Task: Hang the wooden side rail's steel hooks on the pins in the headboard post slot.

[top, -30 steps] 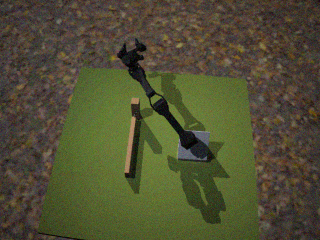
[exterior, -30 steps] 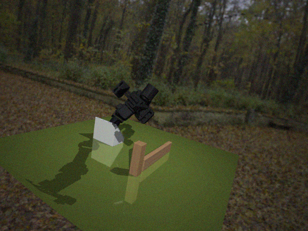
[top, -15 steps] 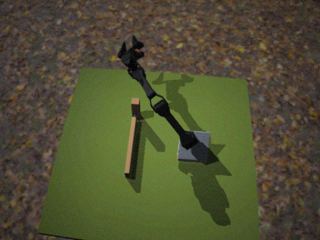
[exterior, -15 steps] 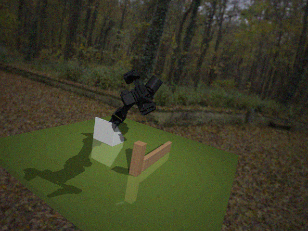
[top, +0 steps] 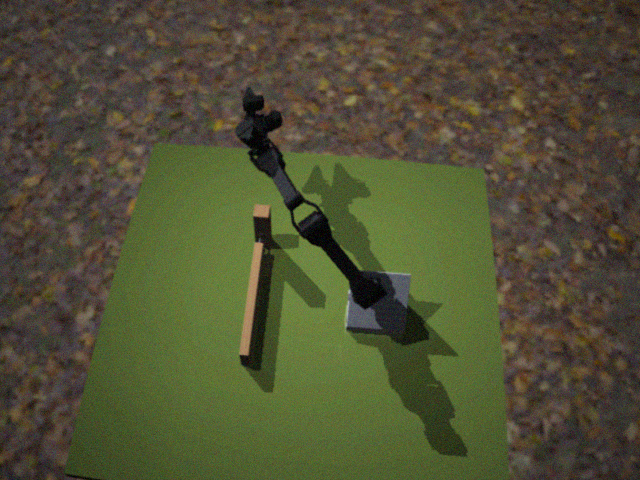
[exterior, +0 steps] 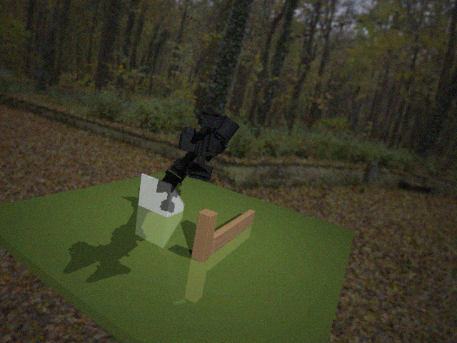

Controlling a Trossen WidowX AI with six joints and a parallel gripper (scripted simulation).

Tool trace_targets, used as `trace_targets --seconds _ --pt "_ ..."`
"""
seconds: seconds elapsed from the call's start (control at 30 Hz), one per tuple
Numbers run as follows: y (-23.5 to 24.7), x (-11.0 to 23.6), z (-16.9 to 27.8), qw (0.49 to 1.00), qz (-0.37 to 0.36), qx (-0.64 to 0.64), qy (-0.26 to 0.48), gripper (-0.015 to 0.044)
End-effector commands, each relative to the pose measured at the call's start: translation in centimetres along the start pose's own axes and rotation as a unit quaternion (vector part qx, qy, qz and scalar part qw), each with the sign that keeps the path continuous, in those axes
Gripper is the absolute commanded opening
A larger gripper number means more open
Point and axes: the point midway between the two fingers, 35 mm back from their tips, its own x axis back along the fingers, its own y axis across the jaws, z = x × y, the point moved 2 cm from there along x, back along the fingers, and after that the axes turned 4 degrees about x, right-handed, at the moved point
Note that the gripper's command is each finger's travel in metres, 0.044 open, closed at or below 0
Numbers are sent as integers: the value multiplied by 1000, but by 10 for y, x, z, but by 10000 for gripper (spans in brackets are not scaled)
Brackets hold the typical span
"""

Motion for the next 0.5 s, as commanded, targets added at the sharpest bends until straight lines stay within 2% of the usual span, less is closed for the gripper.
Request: trace_targets --seconds 0.0,0.3,0.37,0.47 --pt "-4 8 3 995 19 101 16 440" --pt "-19 24 5 944 53 319 57 440" --pt "-24 30 6 917 60 388 75 440" --pt "-35 42 6 846 68 516 112 440"
